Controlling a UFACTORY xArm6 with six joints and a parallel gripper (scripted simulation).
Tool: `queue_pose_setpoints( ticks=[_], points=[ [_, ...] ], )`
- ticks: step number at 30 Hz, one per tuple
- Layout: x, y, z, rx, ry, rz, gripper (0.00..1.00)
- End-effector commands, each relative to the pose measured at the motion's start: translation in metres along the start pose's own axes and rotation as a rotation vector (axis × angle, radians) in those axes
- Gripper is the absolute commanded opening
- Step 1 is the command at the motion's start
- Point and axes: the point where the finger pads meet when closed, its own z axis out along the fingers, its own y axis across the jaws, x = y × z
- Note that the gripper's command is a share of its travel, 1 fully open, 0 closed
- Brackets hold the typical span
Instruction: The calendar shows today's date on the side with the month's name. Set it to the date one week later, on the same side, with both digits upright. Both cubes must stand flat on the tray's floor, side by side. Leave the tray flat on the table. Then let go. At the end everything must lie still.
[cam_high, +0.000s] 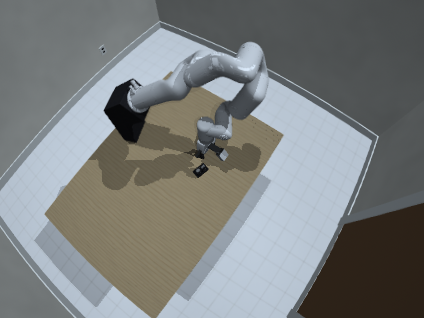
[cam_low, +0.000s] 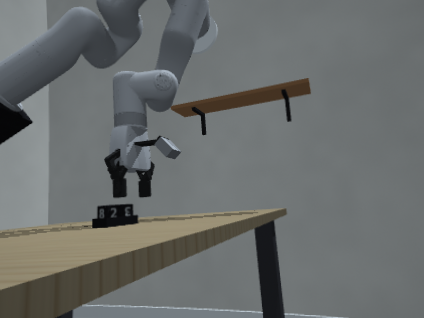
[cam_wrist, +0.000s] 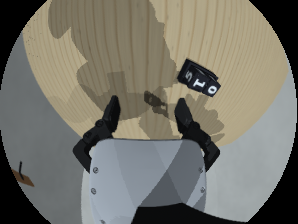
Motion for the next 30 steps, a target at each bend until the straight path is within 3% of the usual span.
queue_pose_setpoints(
  ticks=[1, 11, 17, 20, 30],
  points=[
    [0.005, 0.007, 0.0, -0.002, 0.002, -0.138, 1.0],
    [0.015, 0.022, 0.0, -0.002, 0.002, -0.145, 1.0],
    [0.018, 0.026, 0.0, -0.002, 0.002, -0.336, 1.0],
    [0.027, 0.04, 0.0, -0.002, 0.002, -0.348, 1.0],
    [0.032, 0.047, 0.0, -0.002, 0.002, -0.397, 1.0]
  ],
)
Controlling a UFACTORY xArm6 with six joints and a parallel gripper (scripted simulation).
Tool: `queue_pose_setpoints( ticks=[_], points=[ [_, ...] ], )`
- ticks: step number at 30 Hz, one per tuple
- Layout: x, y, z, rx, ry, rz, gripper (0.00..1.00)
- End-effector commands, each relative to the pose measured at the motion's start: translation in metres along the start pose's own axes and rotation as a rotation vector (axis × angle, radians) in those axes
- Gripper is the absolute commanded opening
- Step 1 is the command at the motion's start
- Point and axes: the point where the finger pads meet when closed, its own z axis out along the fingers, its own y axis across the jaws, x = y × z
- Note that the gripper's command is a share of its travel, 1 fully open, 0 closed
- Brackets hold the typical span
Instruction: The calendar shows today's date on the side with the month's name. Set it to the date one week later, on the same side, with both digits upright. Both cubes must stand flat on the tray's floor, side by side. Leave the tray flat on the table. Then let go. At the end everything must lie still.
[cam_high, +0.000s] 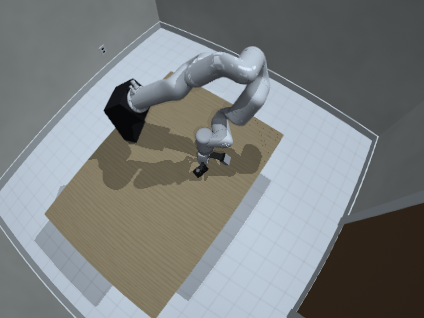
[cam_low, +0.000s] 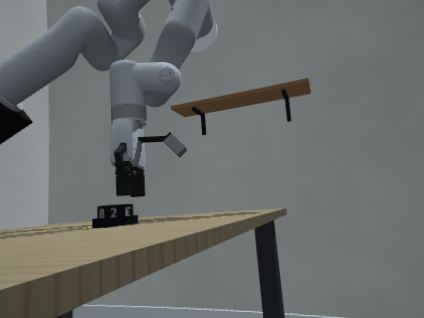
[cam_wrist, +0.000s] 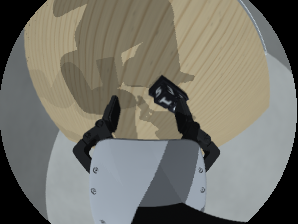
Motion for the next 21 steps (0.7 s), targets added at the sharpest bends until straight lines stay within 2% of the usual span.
queue_pose_setpoints(
  ticks=[1, 4, 7, 15, 21],
  points=[
    [0.001, 0.002, 0.0, 0.001, 0.0, -0.078, 1.0],
    [0.002, 0.006, 0.0, 0.001, 0.0, -0.203, 1.0],
    [0.006, 0.024, 0.0, 0.001, 0.0, -0.203, 1.0],
    [0.007, 0.028, 0.0, 0.001, 0.0, -0.226, 1.0],
    [0.01, 0.04, 0.0, 0.001, 0.0, -0.413, 1.0]
  ],
)
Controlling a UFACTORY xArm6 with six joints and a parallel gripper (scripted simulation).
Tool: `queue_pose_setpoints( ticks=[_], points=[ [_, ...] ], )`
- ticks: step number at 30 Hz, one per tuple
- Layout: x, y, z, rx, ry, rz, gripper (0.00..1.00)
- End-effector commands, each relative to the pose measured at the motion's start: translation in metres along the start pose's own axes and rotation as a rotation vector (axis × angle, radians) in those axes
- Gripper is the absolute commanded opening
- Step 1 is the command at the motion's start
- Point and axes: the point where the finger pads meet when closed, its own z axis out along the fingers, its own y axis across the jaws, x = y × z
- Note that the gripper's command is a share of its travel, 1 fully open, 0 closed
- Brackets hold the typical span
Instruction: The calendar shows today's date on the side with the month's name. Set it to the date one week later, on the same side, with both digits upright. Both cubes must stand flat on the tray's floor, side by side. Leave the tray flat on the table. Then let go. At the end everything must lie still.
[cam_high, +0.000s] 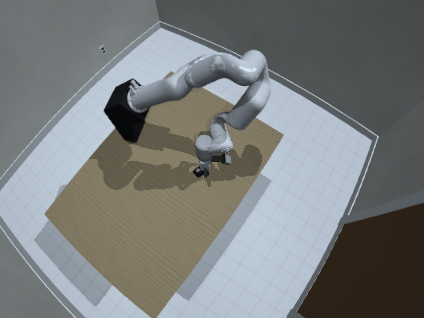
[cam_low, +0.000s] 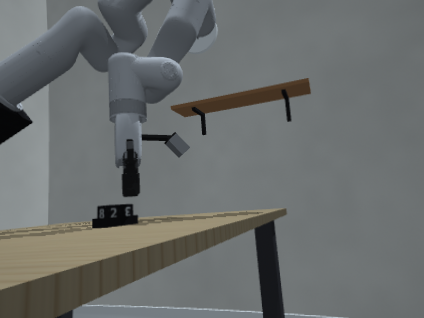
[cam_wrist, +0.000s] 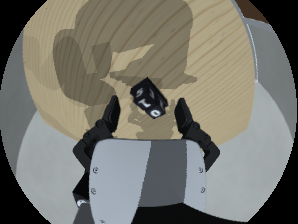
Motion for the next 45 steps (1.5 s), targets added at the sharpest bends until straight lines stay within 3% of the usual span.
queue_pose_setpoints(
  ticks=[1, 9, 16, 19, 25, 31, 35, 41, 45],
  points=[
    [-0.001, 0.017, 0.0, -0.005, 0.002, -0.105, 1.0],
    [-0.002, 0.027, 0.0, -0.005, 0.002, -0.112, 1.0],
    [-0.002, 0.037, 0.0, -0.005, 0.002, -0.315, 1.0],
    [-0.004, 0.053, 0.0, -0.005, 0.002, -0.315, 1.0],
    [-0.004, 0.055, -0.001, -0.005, 0.002, -0.323, 1.0],
    [-0.004, 0.061, -0.001, -0.005, 0.001, -0.524, 1.0],
    [-0.006, 0.083, -0.001, -0.005, 0.001, -0.524, 1.0],
    [-0.006, 0.084, -0.001, -0.005, 0.001, -0.549, 1.0],
    [-0.006, 0.087, -0.001, -0.006, 0.001, -0.692, 1.0]
  ],
)
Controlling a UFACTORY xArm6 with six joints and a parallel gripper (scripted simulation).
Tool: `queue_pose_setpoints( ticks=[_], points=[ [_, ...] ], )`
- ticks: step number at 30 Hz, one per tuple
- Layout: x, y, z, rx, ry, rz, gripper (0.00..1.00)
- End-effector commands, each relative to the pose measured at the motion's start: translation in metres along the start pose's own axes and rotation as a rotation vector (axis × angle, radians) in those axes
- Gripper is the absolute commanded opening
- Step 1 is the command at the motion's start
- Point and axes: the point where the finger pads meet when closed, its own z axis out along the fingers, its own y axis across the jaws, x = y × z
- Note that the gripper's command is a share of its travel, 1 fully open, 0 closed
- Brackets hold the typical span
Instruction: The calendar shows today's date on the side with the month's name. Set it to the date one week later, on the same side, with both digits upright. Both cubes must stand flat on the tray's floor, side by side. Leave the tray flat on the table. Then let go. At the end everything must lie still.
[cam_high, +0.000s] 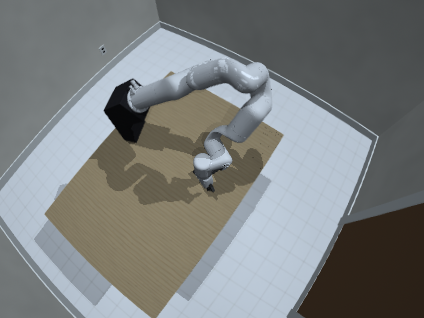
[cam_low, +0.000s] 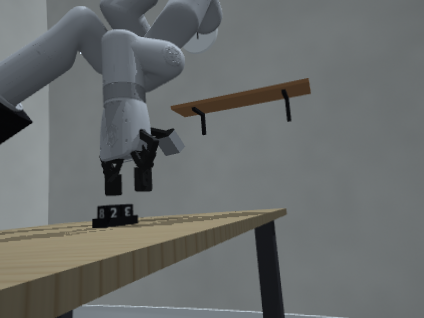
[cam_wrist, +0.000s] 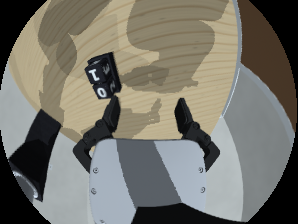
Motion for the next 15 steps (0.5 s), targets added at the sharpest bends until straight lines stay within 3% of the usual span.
queue_pose_setpoints(
  ticks=[1, 4, 11, 15],
  points=[
    [-0.002, 0.004, 0.0, -0.003, 0.0, -0.157, 1.0],
    [-0.015, 0.021, 0.0, -0.003, 0.0, -0.159, 1.0],
    [-0.017, 0.023, 0.0, -0.003, 0.0, -0.183, 1.0],
    [-0.019, 0.026, 0.0, -0.003, -0.001, -0.322, 1.0]
  ],
)
